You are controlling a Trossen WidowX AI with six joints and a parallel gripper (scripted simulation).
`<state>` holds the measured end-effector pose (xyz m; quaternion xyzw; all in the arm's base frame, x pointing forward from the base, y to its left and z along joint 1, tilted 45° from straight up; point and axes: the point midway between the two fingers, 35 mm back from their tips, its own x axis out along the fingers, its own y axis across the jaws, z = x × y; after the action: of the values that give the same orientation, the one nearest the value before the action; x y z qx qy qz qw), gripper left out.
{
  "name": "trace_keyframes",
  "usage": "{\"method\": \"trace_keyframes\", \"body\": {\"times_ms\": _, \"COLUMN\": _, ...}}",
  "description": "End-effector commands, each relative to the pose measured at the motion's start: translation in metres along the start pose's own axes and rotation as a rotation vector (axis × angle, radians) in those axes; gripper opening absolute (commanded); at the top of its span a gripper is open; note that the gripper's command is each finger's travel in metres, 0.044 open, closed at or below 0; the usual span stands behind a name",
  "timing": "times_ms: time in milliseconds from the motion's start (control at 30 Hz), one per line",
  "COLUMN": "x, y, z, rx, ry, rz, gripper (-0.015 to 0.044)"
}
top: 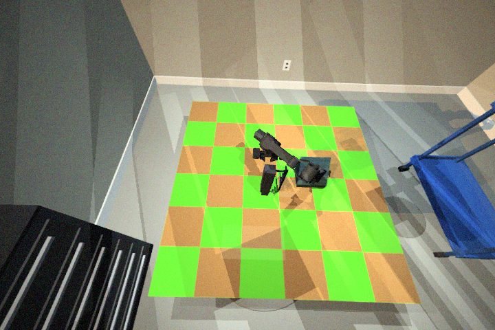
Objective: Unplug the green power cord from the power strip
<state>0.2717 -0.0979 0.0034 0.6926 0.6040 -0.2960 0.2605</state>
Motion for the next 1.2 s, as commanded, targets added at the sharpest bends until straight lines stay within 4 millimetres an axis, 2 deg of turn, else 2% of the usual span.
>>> {"method": "trace_keyframes", "body": {"times_ms": 0, "x": 0.0, "y": -0.002, "z": -0.001, "rx": 0.037, "ry": 0.018, "rz": -0.003, "gripper": 0.016}}
{"method": "trace_keyframes", "body": {"times_ms": 233, "x": 0.0, "y": -0.001, "z": -0.004, "rx": 0.037, "ry": 0.018, "rz": -0.003, "gripper": 0.016}}
{"method": "trace_keyframes", "body": {"times_ms": 967, "x": -0.001, "y": 0.0, "z": -0.039, "rx": 0.037, "ry": 0.02, "rz": -0.004, "gripper": 0.016}}
{"method": "trace_keyframes", "body": {"times_ms": 1167, "x": 0.0, "y": 0.0, "z": -0.041, "rx": 0.037, "ry": 0.02, "rz": -0.004, "gripper": 0.016}}
